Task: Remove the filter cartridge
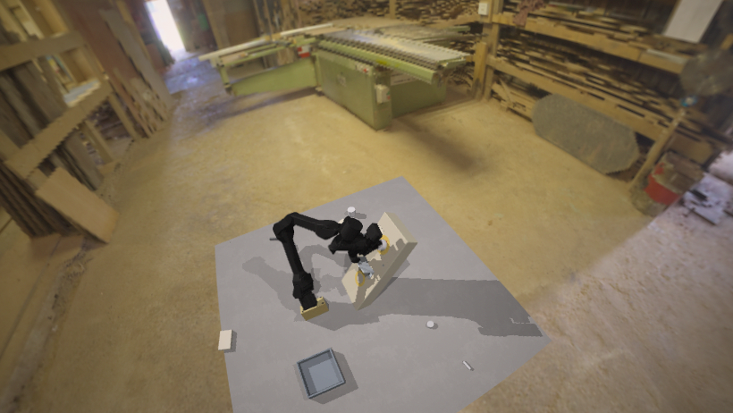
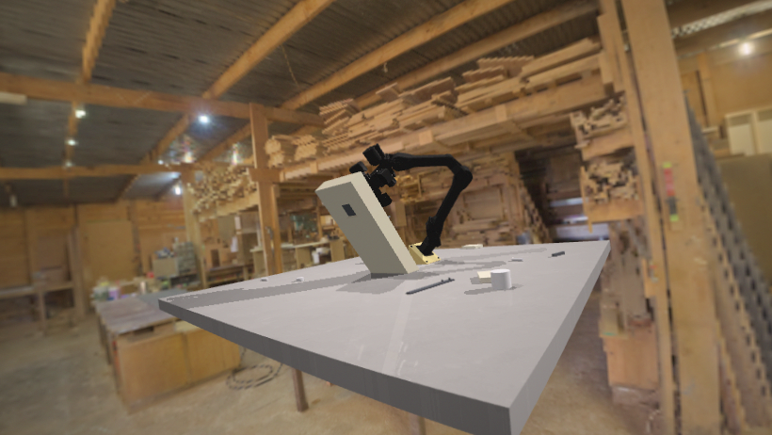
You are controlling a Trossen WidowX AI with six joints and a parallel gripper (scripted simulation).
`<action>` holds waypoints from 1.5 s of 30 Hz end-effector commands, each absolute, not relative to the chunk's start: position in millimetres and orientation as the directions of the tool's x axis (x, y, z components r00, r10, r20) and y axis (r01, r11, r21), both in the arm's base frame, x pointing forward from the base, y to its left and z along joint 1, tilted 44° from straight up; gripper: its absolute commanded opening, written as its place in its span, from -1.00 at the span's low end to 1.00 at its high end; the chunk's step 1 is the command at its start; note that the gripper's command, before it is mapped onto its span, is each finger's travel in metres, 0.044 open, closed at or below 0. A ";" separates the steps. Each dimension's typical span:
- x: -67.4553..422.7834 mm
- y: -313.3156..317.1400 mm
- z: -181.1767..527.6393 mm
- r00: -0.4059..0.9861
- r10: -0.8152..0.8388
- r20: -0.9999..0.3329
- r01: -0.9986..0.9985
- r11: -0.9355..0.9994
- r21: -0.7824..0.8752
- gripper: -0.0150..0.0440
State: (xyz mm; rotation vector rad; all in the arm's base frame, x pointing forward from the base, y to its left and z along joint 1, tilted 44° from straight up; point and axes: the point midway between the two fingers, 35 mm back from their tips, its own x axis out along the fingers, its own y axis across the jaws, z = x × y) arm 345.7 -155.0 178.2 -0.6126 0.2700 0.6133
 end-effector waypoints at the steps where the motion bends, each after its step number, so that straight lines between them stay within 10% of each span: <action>1: 331.0 -168.0 183.3 0.790 0.443 -0.425 -0.609 0.649 -0.456 -0.49; 36: 267.5 -133.5 148.7 0.790 0.444 -0.423 -0.610 0.644 -0.462 -0.49; 45: 270.4 -137.1 151.4 0.787 0.444 -0.429 -0.613 0.647 -0.454 -0.16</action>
